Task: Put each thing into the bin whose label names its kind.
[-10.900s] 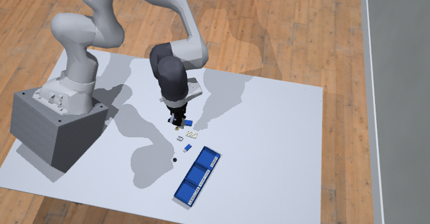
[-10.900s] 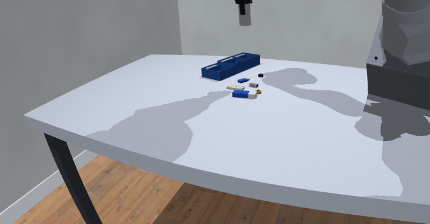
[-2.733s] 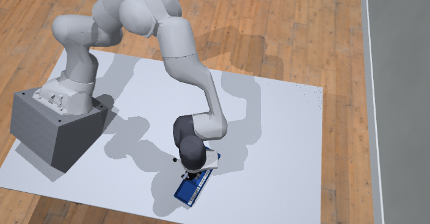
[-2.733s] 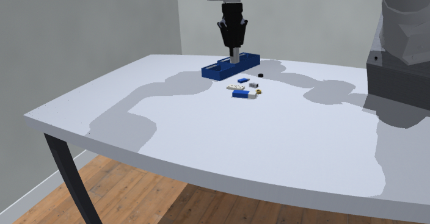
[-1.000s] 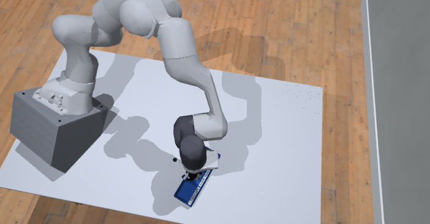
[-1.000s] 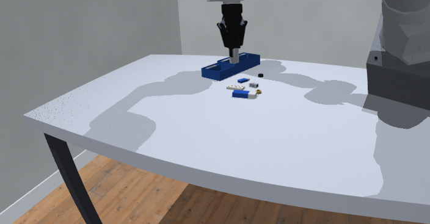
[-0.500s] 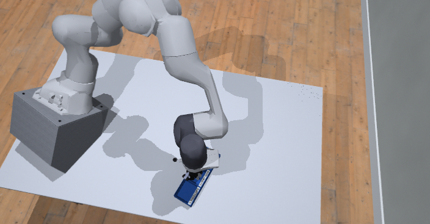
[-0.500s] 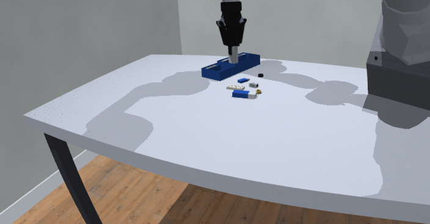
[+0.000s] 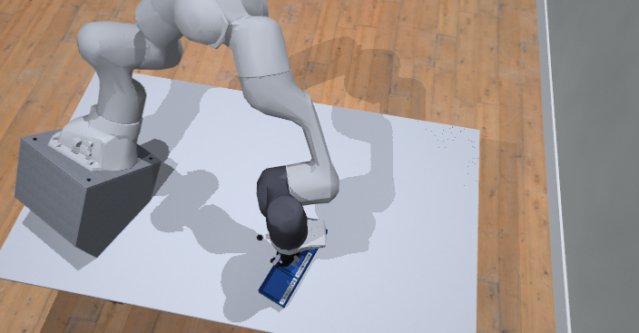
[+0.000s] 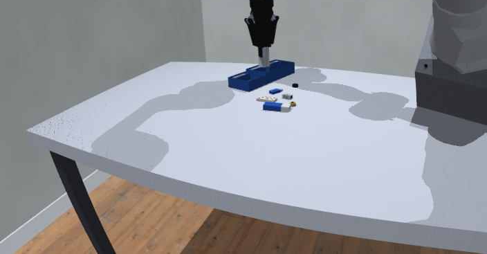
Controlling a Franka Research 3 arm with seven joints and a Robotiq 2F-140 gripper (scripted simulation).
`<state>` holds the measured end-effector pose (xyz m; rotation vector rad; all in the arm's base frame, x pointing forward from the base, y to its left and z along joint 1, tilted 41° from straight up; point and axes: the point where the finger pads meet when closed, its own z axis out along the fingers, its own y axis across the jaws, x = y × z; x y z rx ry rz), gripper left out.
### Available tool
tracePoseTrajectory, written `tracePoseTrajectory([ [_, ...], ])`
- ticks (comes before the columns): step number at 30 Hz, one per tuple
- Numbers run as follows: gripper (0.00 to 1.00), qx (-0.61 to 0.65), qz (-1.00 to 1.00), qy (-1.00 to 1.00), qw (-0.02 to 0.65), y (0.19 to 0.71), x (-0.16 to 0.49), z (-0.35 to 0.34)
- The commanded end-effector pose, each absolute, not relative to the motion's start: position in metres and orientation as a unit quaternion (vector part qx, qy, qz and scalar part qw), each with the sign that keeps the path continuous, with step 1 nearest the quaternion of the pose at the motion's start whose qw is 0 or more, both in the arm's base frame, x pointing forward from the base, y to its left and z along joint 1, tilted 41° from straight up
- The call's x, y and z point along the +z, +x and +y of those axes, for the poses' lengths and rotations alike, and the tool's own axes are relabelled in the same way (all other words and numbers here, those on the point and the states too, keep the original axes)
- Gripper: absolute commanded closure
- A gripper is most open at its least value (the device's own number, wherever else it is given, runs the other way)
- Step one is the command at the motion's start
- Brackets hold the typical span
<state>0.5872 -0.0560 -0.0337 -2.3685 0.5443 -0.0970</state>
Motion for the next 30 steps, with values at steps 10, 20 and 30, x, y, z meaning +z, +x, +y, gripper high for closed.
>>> tracePoseTrajectory([
  [10, 0.95, -0.034, 0.212, -0.912, 0.348, 0.58, -0.015, -0.072],
  [20, 0.95, -0.034, 0.212, -0.912, 0.348, 0.58, -0.015, -0.072],
  [30, 0.95, -0.034, 0.212, -0.912, 0.348, 0.585, 0.005, -0.05],
])
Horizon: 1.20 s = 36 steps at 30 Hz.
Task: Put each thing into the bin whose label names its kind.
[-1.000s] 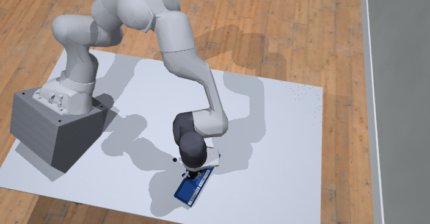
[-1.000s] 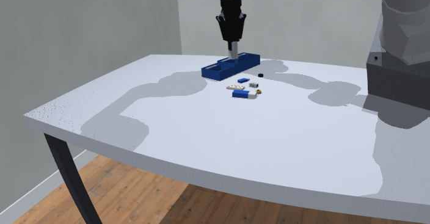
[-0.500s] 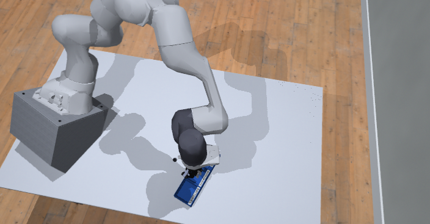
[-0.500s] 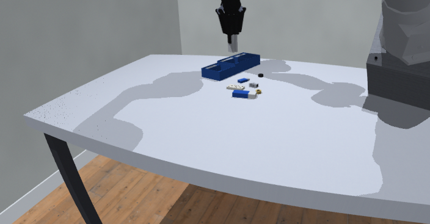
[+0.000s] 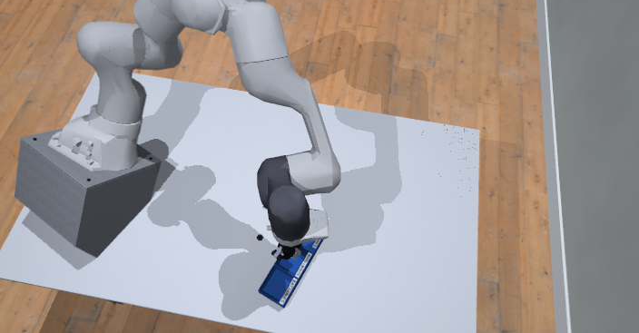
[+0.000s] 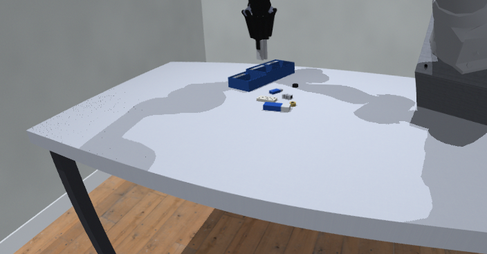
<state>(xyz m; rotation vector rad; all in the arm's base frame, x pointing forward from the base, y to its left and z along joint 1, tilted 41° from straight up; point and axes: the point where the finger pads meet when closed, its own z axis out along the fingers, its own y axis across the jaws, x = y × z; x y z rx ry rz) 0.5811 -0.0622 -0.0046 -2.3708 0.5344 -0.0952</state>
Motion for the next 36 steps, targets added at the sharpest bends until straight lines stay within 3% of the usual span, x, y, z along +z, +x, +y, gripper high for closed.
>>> tracePoseTrajectory([
  [1, 0.95, -0.034, 0.212, -0.912, 0.348, 0.586, 0.008, -0.047],
  [17, 0.95, -0.034, 0.212, -0.912, 0.348, 0.594, 0.04, -0.011],
  [36, 0.95, -0.034, 0.212, -0.912, 0.348, 0.604, 0.006, 0.017],
])
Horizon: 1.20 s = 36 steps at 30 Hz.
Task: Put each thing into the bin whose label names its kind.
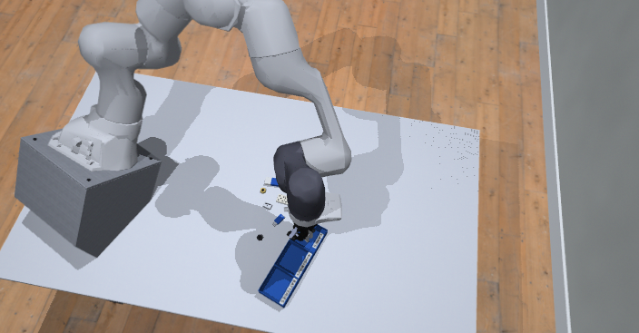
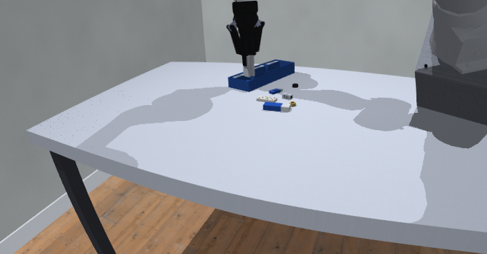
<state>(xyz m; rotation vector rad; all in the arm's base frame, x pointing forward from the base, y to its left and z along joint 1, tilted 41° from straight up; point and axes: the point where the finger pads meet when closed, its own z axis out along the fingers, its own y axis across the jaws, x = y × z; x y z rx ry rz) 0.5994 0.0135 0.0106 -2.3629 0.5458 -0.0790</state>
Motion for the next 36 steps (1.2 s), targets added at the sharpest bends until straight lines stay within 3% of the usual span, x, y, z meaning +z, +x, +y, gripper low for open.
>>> tracePoseTrajectory([
  [1, 0.95, -0.034, 0.212, -0.912, 0.348, 0.6043, 0.0036, 0.0191],
  [36, 0.95, -0.034, 0.212, -0.912, 0.348, 0.6053, 0.0003, 0.0218],
])
